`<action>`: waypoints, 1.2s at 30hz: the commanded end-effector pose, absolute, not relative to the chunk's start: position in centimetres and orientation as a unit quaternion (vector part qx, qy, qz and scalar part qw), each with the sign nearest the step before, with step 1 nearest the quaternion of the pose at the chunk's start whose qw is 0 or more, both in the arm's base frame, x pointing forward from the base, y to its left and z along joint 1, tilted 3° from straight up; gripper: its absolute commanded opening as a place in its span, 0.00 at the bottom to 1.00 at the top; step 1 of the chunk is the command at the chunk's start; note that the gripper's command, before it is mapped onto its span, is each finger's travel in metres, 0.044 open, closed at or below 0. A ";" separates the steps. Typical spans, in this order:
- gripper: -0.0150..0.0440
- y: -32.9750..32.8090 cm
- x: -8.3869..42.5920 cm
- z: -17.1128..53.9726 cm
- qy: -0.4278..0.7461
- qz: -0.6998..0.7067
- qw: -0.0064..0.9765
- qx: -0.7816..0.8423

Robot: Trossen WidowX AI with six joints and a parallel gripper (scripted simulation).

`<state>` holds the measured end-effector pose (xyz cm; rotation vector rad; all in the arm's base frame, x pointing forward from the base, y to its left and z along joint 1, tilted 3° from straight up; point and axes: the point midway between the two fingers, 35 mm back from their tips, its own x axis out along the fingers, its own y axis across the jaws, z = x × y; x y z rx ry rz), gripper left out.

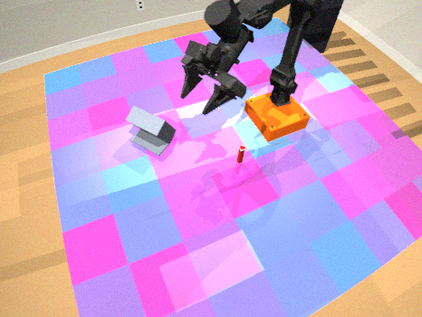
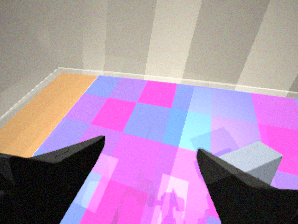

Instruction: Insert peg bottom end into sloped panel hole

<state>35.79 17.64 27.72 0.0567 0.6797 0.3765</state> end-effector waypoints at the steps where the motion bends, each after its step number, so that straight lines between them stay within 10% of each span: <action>1: 1.00 18.6 34.6 23.5 0.405 0.170 0.898 0.027; 36: 1.00 18.6 23.7 7.4 0.692 0.033 0.719 -0.056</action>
